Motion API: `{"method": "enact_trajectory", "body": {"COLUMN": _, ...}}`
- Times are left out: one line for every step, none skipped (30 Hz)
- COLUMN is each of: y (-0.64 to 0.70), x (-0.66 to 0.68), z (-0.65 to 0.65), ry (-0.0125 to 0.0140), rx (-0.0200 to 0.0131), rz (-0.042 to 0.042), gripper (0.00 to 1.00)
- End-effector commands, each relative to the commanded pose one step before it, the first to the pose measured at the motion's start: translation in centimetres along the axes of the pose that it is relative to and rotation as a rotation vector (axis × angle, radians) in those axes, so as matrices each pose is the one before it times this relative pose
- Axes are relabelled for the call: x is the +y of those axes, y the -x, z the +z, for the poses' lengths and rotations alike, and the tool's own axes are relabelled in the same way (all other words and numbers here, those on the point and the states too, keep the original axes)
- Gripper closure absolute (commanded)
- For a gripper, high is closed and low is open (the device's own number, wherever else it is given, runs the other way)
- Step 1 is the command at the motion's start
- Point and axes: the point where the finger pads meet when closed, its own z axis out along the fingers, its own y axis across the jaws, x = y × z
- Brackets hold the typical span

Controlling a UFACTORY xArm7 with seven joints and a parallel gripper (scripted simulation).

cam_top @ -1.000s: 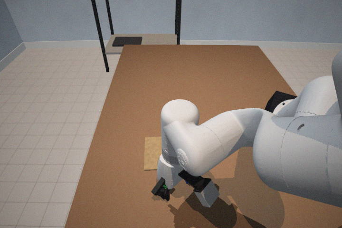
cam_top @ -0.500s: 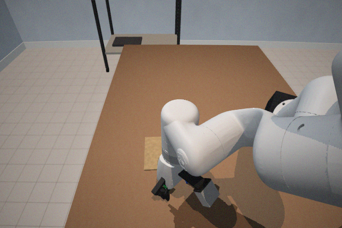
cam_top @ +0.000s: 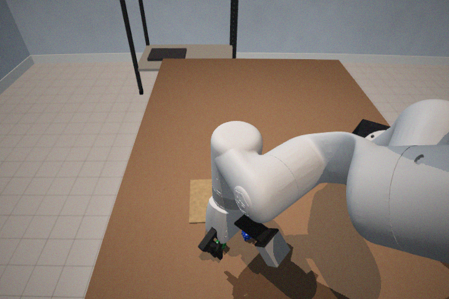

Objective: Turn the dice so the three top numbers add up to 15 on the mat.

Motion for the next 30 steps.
{"method": "enact_trajectory", "body": {"y": 0.042, "x": 0.061, "z": -2.692, "ry": 0.00168, "rx": -0.00258, "rz": 0.00027, "gripper": 0.0}}
{"method": "enact_trajectory", "body": {"y": 0.0, "x": 0.0, "z": -0.846, "ry": 0.0, "rx": 0.0, "rz": 0.0, "gripper": 0.0}}
{"method": "enact_trajectory", "body": {"y": -0.001, "x": -0.001, "z": -0.859, "ry": -0.00001, "rx": 0.0, "rz": 0.00001, "gripper": 0.0}}
{"method": "enact_trajectory", "body": {"y": 0.0, "x": 0.0, "z": -0.848, "ry": 0.0, "rx": 0.0, "rz": 0.0, "gripper": 0.0}}
{"method": "enact_trajectory", "body": {"y": 0.0, "x": 0.001, "z": -0.813, "ry": 0.00001, "rx": 0.0, "rz": -0.00001, "gripper": 0.0}}
{"method": "enact_trajectory", "body": {"y": -0.001, "x": -0.001, "z": -0.754, "ry": -0.00002, "rx": 0.0, "rz": 0.00001, "gripper": 0.0}}
{"method": "enact_trajectory", "body": {"y": 0.001, "x": 0.001, "z": -0.674, "ry": 0.00002, "rx": 0.00001, "rz": -0.00001, "gripper": 0.0}}
{"method": "enact_trajectory", "body": {"y": 0.0, "x": 0.0, "z": -0.577, "ry": 0.0, "rx": 0.0, "rz": 0.0, "gripper": 0.0}}
{"method": "enact_trajectory", "body": {"y": 0.0, "x": 0.0, "z": 0.0, "ry": 0.0, "rx": 0.0, "rz": 0.0, "gripper": 0.0}}
{"method": "enact_trajectory", "body": {"y": 0.0, "x": 0.0, "z": 0.0, "ry": 0.0, "rx": 0.0, "rz": 0.0, "gripper": 0.0}}
{"method": "enact_trajectory", "body": {"y": 0.0, "x": 0.0, "z": -0.466, "ry": 0.0, "rx": 0.0, "rz": 0.0, "gripper": 0.0}}
{"method": "enact_trajectory", "body": {"y": -0.001, "x": -0.001, "z": -0.35, "ry": -0.00001, "rx": 0.0, "rz": 0.00001, "gripper": 0.0}}
{"method": "enact_trajectory", "body": {"y": 0.0, "x": 0.001, "z": -0.236, "ry": 0.00001, "rx": 0.0, "rz": -0.00001, "gripper": 0.0}}
{"method": "enact_trajectory", "body": {"y": -0.001, "x": -0.001, "z": -0.133, "ry": -0.00001, "rx": 0.0, "rz": 0.00001, "gripper": 0.0}}
{"method": "enact_trajectory", "body": {"y": 0.0, "x": -0.001, "z": -0.054, "ry": -0.00001, "rx": 0.0, "rz": 0.00001, "gripper": 0.0}}
{"method": "enact_trajectory", "body": {"y": 0.0, "x": 0.0, "z": -0.008, "ry": 0.0, "rx": 0.0, "rz": 0.0, "gripper": 0.0}}
{"method": "enact_trajectory", "body": {"y": 0.0, "x": 0.0, "z": 0.0, "ry": 0.0, "rx": 0.0, "rz": 0.0, "gripper": 0.0}}
{"method": "enact_trajectory", "body": {"y": 0.0, "x": 0.0, "z": 0.0, "ry": 0.0, "rx": 0.0, "rz": 0.0, "gripper": 0.0}}
{"method": "enact_trajectory", "body": {"y": 0.0, "x": 0.0, "z": 0.0, "ry": 0.0, "rx": 0.0, "rz": 0.0, "gripper": 0.0}}
{"method": "enact_trajectory", "body": {"y": 0.0, "x": 0.0, "z": 0.0, "ry": 0.0, "rx": 0.0, "rz": 0.0, "gripper": 0.0}}
{"method": "enact_trajectory", "body": {"y": 0.0, "x": 0.0, "z": 0.0, "ry": 0.0, "rx": 0.0, "rz": 0.0, "gripper": 0.0}}
{"method": "enact_trajectory", "body": {"y": 0.0, "x": 0.0, "z": 0.0, "ry": 0.0, "rx": 0.0, "rz": 0.0, "gripper": 0.0}}
{"method": "enact_trajectory", "body": {"y": 0.016, "x": -0.004, "z": -0.002, "ry": 0.0, "rx": 0.00001, "rz": 0.00072, "gripper": 0.0}}
{"method": "enact_trajectory", "body": {"y": 0.105, "x": -0.025, "z": -0.012, "ry": 0.00003, "rx": 0.00007, "rz": 0.00469, "gripper": 0.0}}
{"method": "enact_trajectory", "body": {"y": 0.263, "x": -0.064, "z": -0.029, "ry": 0.00008, "rx": 0.00016, "rz": 0.01167, "gripper": 0.0}}
{"method": "enact_trajectory", "body": {"y": 0.0, "x": 0.0, "z": 0.0, "ry": 0.0, "rx": 0.0, "rz": 0.0, "gripper": 0.0}}
{"method": "enact_trajectory", "body": {"y": 0.0, "x": 0.0, "z": 0.0, "ry": 0.0, "rx": 0.0, "rz": 0.0, "gripper": 0.0}}
{"method": "enact_trajectory", "body": {"y": 0.47, "x": -0.117, "z": -0.05, "ry": 0.00015, "rx": 0.00026, "rz": 0.02071, "gripper": 0.0}}
{"method": "enact_trajectory", "body": {"y": 0.713, "x": -0.179, "z": -0.073, "ry": 0.00026, "rx": 0.00034, "rz": 0.03097, "gripper": 0.0}}
{"method": "enact_trajectory", "body": {"y": 0.978, "x": -0.248, "z": -0.093, "ry": 0.00041, "rx": 0.00036, "rz": 0.04167, "gripper": 0.0}}
